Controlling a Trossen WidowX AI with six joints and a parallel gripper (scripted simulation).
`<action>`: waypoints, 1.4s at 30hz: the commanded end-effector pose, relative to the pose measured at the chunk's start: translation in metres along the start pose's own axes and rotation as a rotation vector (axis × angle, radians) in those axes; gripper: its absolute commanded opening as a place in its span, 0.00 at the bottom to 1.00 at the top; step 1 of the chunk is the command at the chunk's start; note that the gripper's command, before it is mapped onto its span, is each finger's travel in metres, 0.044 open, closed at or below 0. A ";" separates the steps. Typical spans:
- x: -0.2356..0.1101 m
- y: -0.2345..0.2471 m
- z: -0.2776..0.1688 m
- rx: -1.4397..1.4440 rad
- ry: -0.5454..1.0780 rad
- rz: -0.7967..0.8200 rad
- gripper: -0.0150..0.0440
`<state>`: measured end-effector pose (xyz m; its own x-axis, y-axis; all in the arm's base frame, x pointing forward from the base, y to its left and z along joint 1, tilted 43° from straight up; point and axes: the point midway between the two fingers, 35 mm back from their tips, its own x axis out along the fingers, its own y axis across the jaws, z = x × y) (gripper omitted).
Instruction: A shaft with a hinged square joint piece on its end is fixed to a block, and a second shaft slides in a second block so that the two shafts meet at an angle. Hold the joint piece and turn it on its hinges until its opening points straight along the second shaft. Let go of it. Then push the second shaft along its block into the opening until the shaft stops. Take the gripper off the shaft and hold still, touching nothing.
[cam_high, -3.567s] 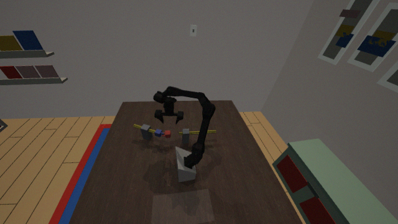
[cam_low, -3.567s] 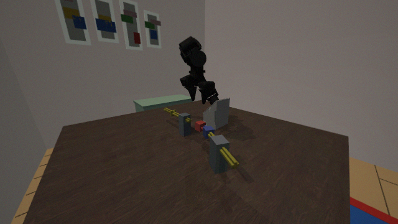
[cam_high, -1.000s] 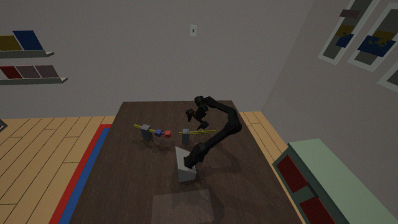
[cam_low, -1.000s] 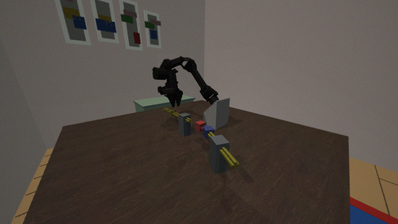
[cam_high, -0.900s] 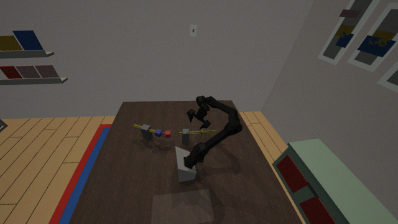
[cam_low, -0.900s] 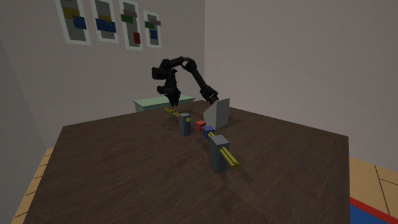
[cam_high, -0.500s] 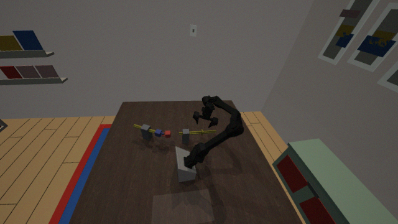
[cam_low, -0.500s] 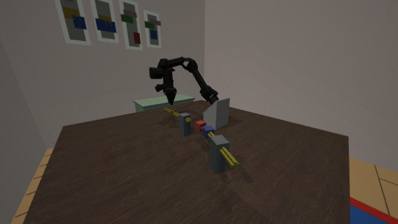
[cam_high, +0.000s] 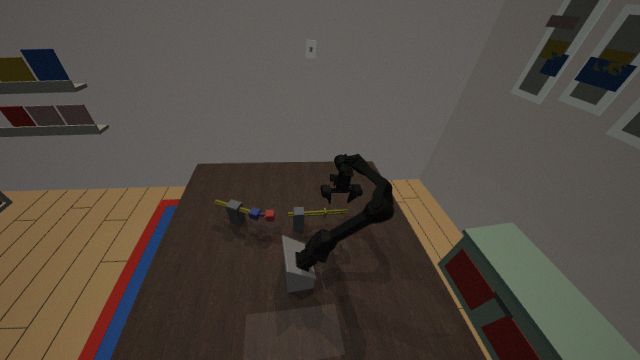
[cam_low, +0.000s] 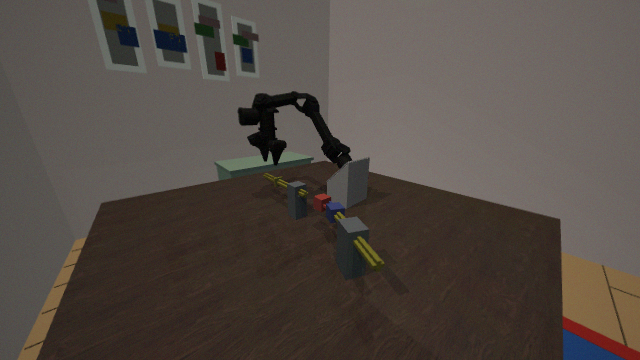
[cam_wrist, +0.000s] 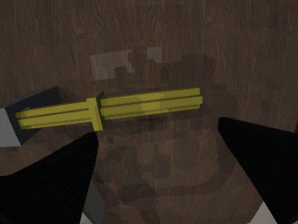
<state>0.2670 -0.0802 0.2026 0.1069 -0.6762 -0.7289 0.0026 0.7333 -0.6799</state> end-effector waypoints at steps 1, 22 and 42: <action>0.002 -0.003 0.000 0.062 -0.001 -0.007 1.00; 0.035 -0.004 0.002 0.780 0.008 -0.008 1.00; 0.067 -0.006 0.001 1.464 0.009 -0.019 1.00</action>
<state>0.2760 -0.1275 0.1630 0.0937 -0.6859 -0.7216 0.9810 0.1871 -0.0505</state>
